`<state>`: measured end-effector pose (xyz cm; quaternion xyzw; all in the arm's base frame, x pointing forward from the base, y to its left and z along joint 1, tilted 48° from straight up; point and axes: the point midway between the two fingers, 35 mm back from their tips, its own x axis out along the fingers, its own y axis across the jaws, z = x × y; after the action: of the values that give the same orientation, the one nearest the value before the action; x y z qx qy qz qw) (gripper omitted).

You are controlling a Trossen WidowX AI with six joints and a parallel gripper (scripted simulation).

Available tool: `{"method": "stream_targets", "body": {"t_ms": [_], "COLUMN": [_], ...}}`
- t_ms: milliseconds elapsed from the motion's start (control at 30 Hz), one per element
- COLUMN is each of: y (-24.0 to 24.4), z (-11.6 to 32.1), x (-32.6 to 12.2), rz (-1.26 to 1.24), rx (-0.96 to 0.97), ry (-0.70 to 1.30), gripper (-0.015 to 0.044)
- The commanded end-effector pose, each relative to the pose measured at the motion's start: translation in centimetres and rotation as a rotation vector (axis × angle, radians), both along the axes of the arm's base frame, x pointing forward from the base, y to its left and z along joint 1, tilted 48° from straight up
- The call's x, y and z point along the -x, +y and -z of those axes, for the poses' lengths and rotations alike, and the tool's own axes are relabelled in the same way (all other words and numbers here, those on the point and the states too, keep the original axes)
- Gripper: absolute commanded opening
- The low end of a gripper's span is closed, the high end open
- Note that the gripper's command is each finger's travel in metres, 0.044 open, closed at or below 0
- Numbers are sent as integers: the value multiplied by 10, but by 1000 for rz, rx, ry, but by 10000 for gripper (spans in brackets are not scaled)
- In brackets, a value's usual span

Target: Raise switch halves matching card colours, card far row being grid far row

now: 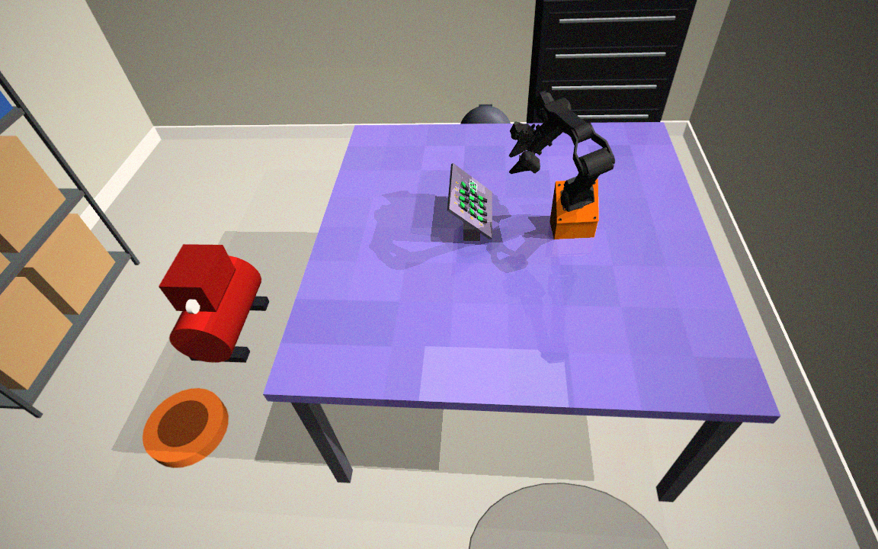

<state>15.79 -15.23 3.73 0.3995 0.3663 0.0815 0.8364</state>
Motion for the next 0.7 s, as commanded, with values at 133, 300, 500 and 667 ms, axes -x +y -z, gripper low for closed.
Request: {"method": "stream_targets", "body": {"t_ms": [133,300,500,667], "y": [10,26,39,40], "z": [18,30,28,29], "x": [-30,-76,-97,-98], "rz": [-7,1,-4,-3], "rx": [3,10,-2,-2], "ry": [48,13,-29,-29], "gripper": [269,137,0,0]}}
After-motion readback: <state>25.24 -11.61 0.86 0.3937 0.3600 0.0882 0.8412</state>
